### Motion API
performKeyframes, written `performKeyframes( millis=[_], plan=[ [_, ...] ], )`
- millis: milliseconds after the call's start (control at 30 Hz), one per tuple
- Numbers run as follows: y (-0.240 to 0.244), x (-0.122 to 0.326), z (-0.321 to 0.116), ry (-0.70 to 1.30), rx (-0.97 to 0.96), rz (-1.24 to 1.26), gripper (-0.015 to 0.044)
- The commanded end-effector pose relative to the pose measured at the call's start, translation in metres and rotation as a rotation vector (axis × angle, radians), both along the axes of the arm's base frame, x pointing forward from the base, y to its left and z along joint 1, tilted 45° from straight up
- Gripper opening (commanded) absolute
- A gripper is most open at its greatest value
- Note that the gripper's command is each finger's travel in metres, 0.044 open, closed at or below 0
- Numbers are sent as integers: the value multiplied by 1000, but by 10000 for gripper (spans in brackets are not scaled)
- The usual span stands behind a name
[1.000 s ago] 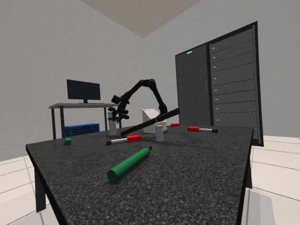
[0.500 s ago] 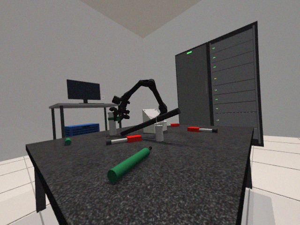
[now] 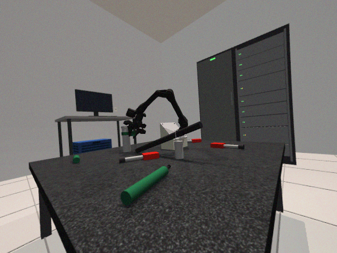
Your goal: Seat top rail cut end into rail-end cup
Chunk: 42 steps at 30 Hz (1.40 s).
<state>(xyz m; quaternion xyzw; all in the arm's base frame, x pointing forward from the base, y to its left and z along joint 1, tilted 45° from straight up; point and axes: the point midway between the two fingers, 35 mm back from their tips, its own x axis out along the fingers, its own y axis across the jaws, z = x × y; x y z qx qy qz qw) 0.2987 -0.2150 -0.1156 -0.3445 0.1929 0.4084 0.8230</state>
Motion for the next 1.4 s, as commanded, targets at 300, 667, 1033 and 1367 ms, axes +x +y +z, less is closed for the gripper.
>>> performKeyframes(
  millis=[300, 667, 1033, 1367],
  plan=[
    [0, 1, 0, 5, 2, -6, 0],
    [0, 1, 0, 5, 2, -6, 210],
    [0, 0, 32, 6, 3, -7, 440],
    [-3, 2, 58, 4, -3, -18, 440]
  ],
)
